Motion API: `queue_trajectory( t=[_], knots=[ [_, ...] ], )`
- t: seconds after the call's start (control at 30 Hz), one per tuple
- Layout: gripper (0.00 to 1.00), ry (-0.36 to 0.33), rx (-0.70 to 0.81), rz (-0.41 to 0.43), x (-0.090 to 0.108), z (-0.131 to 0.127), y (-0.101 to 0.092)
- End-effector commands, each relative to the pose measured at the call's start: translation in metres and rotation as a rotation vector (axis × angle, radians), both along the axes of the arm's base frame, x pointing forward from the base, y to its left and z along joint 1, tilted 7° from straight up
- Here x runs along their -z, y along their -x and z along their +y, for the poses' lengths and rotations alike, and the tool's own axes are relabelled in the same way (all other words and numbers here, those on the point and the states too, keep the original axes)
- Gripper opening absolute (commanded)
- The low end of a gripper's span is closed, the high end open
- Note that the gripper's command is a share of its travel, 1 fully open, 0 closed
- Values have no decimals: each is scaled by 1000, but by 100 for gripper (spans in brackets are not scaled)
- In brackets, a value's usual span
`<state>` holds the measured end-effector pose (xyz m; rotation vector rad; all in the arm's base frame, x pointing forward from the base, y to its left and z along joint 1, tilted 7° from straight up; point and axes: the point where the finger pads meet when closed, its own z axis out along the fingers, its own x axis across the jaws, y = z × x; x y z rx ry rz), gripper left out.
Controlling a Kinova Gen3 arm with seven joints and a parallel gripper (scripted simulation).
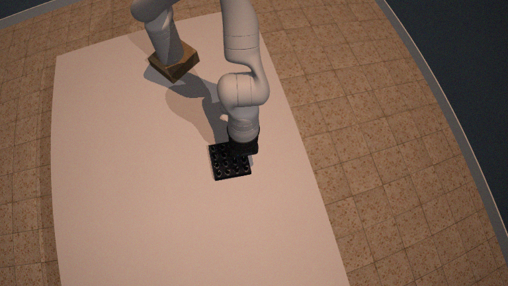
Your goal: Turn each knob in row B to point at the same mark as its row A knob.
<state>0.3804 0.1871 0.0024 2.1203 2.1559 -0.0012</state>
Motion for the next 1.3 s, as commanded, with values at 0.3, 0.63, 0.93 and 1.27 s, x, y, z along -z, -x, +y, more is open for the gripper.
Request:
queue_trajectory(
  t=[0.3,0.63,0.93,1.27],
  knots=[
    [30,-11,128,-14,1,0,-1],
    [30,-25,292,-28,1,0,-1],
    [30,-40,479,-43,1,0,-1],
    [30,-58,689,-61,1,0,-1]
  ],
)
